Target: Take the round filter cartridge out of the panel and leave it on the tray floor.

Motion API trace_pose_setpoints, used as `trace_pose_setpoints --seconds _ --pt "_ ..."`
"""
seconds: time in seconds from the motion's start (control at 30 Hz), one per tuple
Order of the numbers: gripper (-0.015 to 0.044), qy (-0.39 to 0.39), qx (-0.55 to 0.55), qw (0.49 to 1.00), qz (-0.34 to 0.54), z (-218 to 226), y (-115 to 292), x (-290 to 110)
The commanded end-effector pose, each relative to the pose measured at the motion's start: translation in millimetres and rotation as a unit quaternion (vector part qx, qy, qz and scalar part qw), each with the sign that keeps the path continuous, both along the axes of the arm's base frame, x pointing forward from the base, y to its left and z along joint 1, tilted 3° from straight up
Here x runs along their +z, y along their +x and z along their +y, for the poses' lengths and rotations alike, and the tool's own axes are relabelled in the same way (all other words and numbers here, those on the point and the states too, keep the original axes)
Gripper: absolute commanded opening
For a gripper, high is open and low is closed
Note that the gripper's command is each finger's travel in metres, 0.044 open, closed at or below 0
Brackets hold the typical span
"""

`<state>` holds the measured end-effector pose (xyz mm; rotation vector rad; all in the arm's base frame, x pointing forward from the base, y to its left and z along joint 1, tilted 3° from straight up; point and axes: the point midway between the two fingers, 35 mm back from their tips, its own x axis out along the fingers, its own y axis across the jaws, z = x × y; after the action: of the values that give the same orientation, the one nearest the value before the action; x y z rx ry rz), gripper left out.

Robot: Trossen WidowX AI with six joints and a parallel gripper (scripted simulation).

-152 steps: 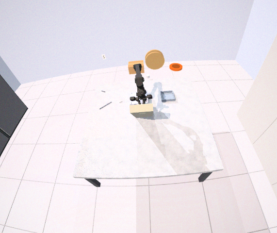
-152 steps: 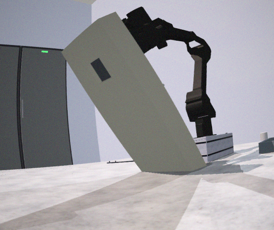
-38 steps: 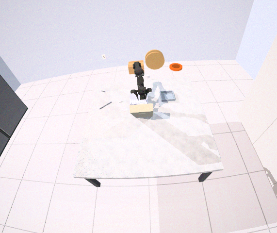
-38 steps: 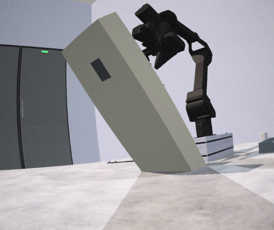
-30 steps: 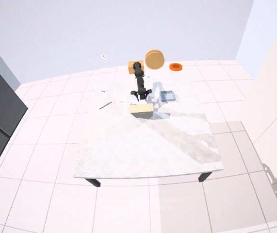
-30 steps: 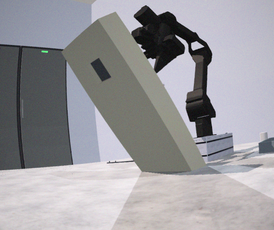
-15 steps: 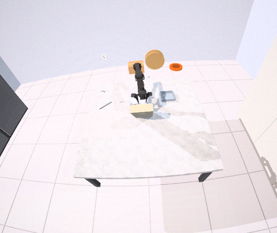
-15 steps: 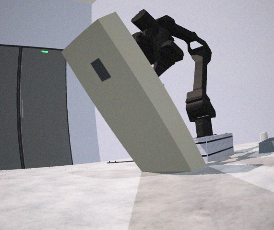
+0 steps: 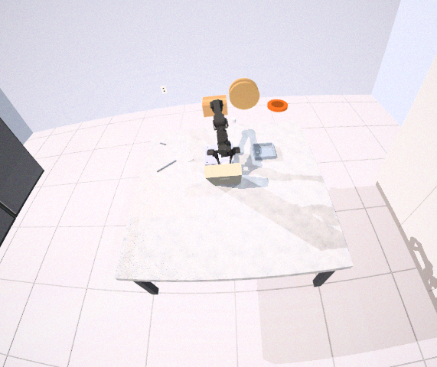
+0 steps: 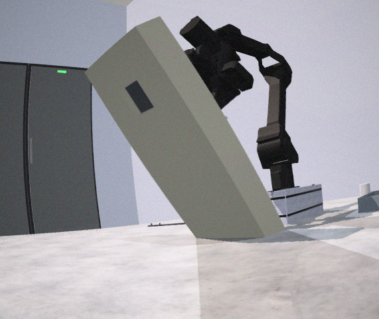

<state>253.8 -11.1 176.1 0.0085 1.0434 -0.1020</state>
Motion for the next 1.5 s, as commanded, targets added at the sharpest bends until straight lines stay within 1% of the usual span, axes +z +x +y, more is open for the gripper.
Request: trace_pose_setpoints --seconds 0.0,0.23,0.37,0.5,0.63,0.73,1.3,1.47 --pt "0.0258 0.0 0.0 1.0 -0.001 0.0 -0.1 0.5" --pt "0.0211 0.0 0.0 1.0 -0.001 0.0 -0.1 0.5" --pt "0.0106 0.0 0.0 1.0 -0.001 0.0 0.3 1.0" --pt "0.0001 -0.001 -0.001 1.0 -0.001 -0.5 7.2 10.9" --pt "0.0 -0.002 -0.001 1.0 -0.002 -1.0 14.2 20.6" --pt "0.0 -0.002 -0.001 1.0 -0.001 -0.3 12.2 27.4" --pt "0.0 -0.001 -0.001 1.0 0.001 5.6 -24.2 99.4" --pt "0.0 0.0 -0.001 1.0 0.003 13.0 -22.9 99.9"
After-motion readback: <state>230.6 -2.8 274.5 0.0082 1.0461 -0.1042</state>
